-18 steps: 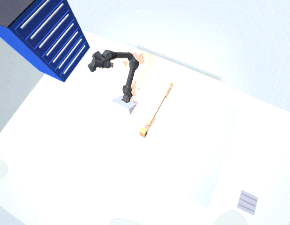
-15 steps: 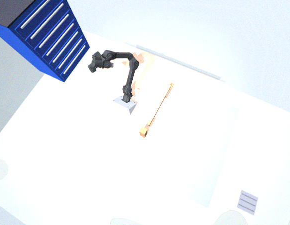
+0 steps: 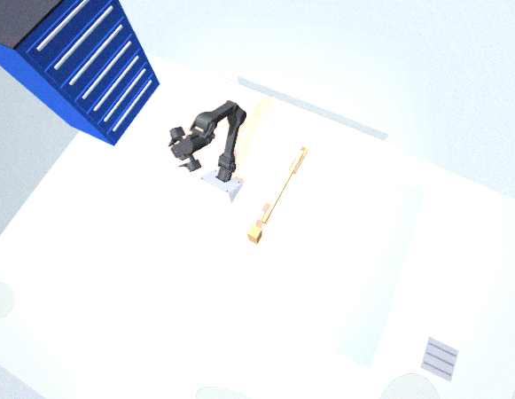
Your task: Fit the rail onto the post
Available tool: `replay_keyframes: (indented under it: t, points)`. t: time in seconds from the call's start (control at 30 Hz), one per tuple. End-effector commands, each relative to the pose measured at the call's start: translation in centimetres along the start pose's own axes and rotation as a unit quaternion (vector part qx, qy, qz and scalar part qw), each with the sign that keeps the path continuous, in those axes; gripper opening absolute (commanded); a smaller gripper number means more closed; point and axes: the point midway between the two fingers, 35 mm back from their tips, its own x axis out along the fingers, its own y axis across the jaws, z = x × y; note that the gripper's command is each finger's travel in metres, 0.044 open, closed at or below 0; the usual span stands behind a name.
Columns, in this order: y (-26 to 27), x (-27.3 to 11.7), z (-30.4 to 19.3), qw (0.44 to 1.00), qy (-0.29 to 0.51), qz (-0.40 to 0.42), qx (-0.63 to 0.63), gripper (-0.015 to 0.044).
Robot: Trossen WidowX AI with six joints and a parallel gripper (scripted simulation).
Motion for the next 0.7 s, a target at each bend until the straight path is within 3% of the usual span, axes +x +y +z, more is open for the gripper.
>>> replay_keyframes:
  t: [0.0,0.17,0.3,0.47,0.67]
  points:
    - [7.3,-1.9,0.7,0.971,-0.031,0.082,-0.220,0.0440]
    - [14.4,-4.6,0.0,0.887,-0.077,0.144,-0.431,0.0440]
    - [19.9,-6.8,-1.7,0.780,-0.117,0.185,-0.586,0.0440]
    - [26.4,-9.2,-5.2,0.603,-0.165,0.229,-0.746,0.0440]
    - [32.8,-11.7,-11.0,0.352,-0.219,0.271,-0.869,0.0440]
